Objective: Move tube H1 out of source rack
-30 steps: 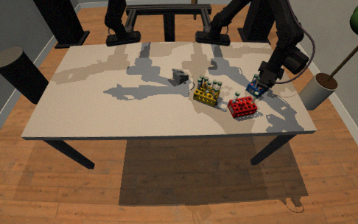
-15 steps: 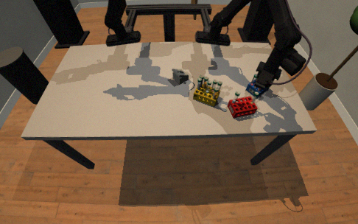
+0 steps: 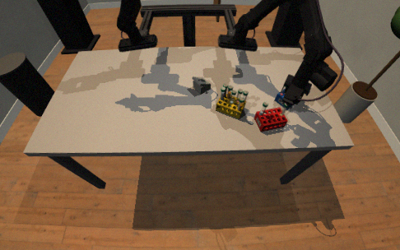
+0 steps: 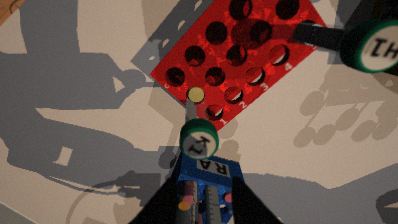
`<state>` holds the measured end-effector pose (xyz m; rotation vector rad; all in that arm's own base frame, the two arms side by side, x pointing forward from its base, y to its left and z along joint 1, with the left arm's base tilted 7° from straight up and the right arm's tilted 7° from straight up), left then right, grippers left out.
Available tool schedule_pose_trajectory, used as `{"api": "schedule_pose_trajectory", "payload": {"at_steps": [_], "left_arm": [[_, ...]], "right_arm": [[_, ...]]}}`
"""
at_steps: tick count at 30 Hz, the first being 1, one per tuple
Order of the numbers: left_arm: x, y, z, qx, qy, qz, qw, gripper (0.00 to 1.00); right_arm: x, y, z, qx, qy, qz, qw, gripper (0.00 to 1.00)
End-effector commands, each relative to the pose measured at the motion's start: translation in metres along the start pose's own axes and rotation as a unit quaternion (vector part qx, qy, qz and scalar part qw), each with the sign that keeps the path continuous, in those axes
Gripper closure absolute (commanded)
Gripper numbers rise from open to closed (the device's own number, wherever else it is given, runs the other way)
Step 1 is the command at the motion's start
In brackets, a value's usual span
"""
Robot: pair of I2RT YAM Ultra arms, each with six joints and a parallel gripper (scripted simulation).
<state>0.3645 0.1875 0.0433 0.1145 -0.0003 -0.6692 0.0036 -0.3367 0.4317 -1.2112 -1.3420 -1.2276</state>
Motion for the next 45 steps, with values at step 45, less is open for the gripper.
{"api": "schedule_pose_trajectory", "payload": {"at_steps": [45], "left_arm": [[0.0,0.002,-0.026,0.011,-0.017,-0.001,1.0,0.7]], "right_arm": [[0.02,-0.004,0.011,-0.01,-0.015,-0.006,1.0,1.0]]}}
Point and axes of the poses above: on each arm, the point where the finger pads meet when closed, its own z axis back along the fingers, its own y axis across the jaws, x = y × z, the point moved 4 cm from there along z, back along the fingers, and after that the axes turned 6 degrees about -z, right-handed, at the moved point
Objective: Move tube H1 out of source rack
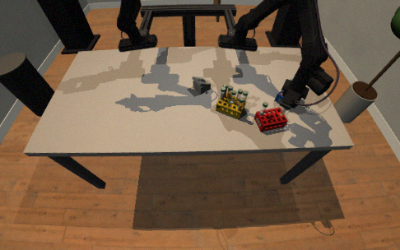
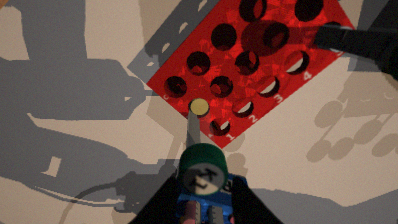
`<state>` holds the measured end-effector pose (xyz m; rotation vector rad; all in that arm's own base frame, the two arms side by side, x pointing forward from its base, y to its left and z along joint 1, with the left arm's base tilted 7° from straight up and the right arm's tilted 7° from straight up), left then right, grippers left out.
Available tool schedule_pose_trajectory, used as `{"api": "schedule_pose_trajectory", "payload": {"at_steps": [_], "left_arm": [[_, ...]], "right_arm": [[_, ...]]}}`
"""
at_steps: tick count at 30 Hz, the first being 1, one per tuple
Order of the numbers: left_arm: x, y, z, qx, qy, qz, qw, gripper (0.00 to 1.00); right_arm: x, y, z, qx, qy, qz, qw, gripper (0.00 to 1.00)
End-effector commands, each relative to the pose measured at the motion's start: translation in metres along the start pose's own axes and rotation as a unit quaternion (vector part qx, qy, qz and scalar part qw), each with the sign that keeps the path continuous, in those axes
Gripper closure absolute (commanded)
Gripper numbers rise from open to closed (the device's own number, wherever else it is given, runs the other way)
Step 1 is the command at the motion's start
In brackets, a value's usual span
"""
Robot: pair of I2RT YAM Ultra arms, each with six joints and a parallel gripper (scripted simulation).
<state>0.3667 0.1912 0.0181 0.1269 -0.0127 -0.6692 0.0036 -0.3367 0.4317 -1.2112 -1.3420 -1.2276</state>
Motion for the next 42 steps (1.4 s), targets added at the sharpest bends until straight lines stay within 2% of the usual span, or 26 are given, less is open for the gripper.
{"api": "schedule_pose_trajectory", "payload": {"at_steps": [1,7,13,17,25,26,42], "left_arm": [[0.0,0.002,-0.002,0.003,-0.013,-0.001,1.0,0.7],[0.004,0.004,0.003,0.011,-0.017,-0.004,1.0,0.7],[0.003,-0.002,-0.01,-0.002,-0.011,-0.006,1.0,0.7],[0.005,0.004,0.0,0.013,-0.019,-0.004,1.0,0.7],[0.004,-0.002,-0.008,0.003,-0.014,-0.005,1.0,0.7],[0.004,-0.002,-0.008,0.003,-0.014,-0.005,1.0,1.0],[0.004,-0.002,-0.008,0.003,-0.014,-0.005,1.0,1.0]], "right_arm": [[0.02,-0.004,0.011,-0.01,-0.015,-0.006,1.0,1.0],[0.02,-0.004,0.011,-0.01,-0.015,-0.006,1.0,1.0],[0.02,-0.004,0.011,-0.01,-0.015,-0.006,1.0,1.0],[0.02,-0.004,0.011,-0.01,-0.015,-0.006,1.0,1.0],[0.02,-0.004,0.011,-0.01,-0.015,-0.006,1.0,1.0],[0.02,-0.004,0.011,-0.01,-0.015,-0.006,1.0,1.0],[0.02,-0.004,0.011,-0.01,-0.015,-0.006,1.0,1.0]]}}
Point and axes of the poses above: on each arm, the point where the finger pads meet when closed, its own z axis back along the fingers, its own y axis across the jaws, x = y × z, the point moved 4 cm from there along z, back along the fingers, and after that the axes turned 6 degrees about -z, right-handed, at the moved point
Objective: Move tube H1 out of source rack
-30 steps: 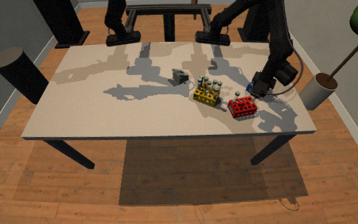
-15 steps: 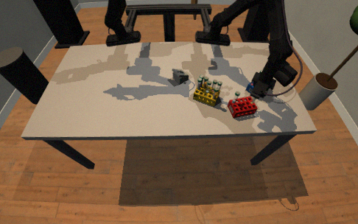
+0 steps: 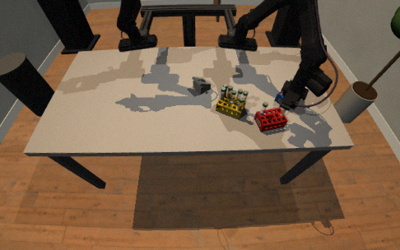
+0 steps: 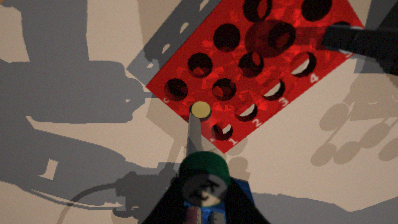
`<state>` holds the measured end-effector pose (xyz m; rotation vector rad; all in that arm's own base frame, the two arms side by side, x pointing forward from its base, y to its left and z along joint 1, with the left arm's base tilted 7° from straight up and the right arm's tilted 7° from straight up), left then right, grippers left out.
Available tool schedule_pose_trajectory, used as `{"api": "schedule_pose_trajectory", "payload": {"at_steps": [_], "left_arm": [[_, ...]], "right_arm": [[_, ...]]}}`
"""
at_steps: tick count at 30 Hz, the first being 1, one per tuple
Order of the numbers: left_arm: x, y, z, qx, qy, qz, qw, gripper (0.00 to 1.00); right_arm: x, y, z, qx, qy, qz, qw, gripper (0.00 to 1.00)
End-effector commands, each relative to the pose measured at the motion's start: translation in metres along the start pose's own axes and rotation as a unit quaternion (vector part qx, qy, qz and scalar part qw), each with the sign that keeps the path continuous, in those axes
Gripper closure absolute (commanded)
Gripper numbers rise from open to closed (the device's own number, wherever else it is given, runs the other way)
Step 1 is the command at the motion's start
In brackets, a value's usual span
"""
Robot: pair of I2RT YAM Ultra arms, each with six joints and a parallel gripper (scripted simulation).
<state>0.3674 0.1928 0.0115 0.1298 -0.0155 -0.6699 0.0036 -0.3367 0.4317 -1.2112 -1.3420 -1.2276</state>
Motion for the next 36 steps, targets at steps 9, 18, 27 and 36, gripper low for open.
{"api": "schedule_pose_trajectory", "payload": {"at_steps": [9,18,27,36], "left_arm": [[0.004,-0.002,-0.001,0.001,-0.013,-0.005,1.0,1.0],[0.007,0.004,0.012,0.016,-0.02,-0.004,1.0,1.0],[0.008,0.007,0.021,0.016,-0.02,-0.004,1.0,1.0],[0.01,0.008,0.027,0.018,-0.021,-0.004,1.0,1.0]], "right_arm": [[0.02,-0.004,0.011,-0.01,-0.015,-0.006,1.0,1.0],[0.02,-0.004,0.011,-0.01,-0.015,-0.006,1.0,1.0],[0.02,-0.004,0.011,-0.01,-0.015,-0.006,1.0,1.0],[0.02,-0.004,0.011,-0.01,-0.015,-0.006,1.0,1.0]]}}
Point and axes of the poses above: on each arm, the point where the finger pads meet when closed, its own z axis back along the fingers, its own y axis across the jaws, x = y × z, the point moved 4 cm from there along z, back along the fingers, and after that the axes turned 6 degrees about -z, right-handed, at the moved point
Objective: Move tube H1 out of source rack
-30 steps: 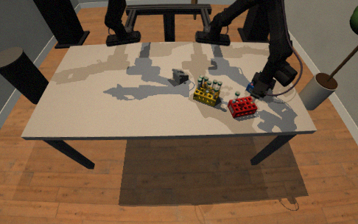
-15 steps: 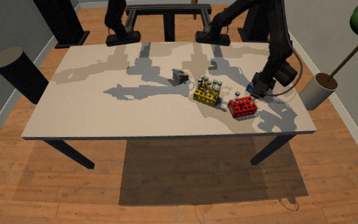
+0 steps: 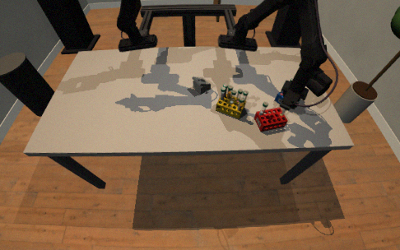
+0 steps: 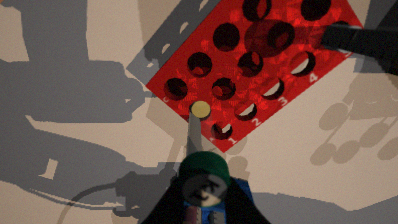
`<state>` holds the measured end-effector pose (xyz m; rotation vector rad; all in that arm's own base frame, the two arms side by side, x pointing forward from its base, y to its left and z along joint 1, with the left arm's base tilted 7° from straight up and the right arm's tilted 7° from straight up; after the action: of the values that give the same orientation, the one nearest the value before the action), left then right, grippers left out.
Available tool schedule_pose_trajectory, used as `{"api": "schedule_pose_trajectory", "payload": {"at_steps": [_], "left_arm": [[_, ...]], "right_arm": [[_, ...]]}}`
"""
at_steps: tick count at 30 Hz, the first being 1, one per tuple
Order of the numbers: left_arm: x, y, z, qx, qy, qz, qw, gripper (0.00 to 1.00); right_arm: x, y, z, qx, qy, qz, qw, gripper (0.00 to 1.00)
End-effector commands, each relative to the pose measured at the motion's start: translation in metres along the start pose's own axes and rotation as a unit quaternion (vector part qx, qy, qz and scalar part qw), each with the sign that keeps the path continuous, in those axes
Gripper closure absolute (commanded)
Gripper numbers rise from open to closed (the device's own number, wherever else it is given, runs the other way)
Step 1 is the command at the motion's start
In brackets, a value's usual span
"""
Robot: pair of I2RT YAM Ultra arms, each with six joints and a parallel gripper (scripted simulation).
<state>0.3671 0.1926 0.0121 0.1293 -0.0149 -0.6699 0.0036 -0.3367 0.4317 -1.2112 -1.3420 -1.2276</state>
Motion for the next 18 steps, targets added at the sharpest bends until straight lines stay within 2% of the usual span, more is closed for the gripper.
{"api": "schedule_pose_trajectory", "payload": {"at_steps": [1,18], "left_arm": [[0.0102,0.008,0.0274,0.018,-0.022,-0.004,1.0,1.0],[0.013,0.0084,0.0373,0.018,-0.022,-0.002,1.0,1.0]], "right_arm": [[0.0201,-0.0045,0.0112,-0.01,-0.015,-0.006,1.0,1.0],[0.0201,-0.0045,0.0112,-0.01,-0.015,-0.006,1.0,1.0]]}}
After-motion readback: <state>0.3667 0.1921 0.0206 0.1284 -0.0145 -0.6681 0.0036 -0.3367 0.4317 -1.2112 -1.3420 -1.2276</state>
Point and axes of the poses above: on each arm, the point where the finger pads meet when closed, its own z axis back along the fingers, its own y axis across the jaws, x = y × z, the point moved 4 cm from there along z, back along the fingers, and after that the axes turned 6 degrees about -z, right-handed, at the moved point
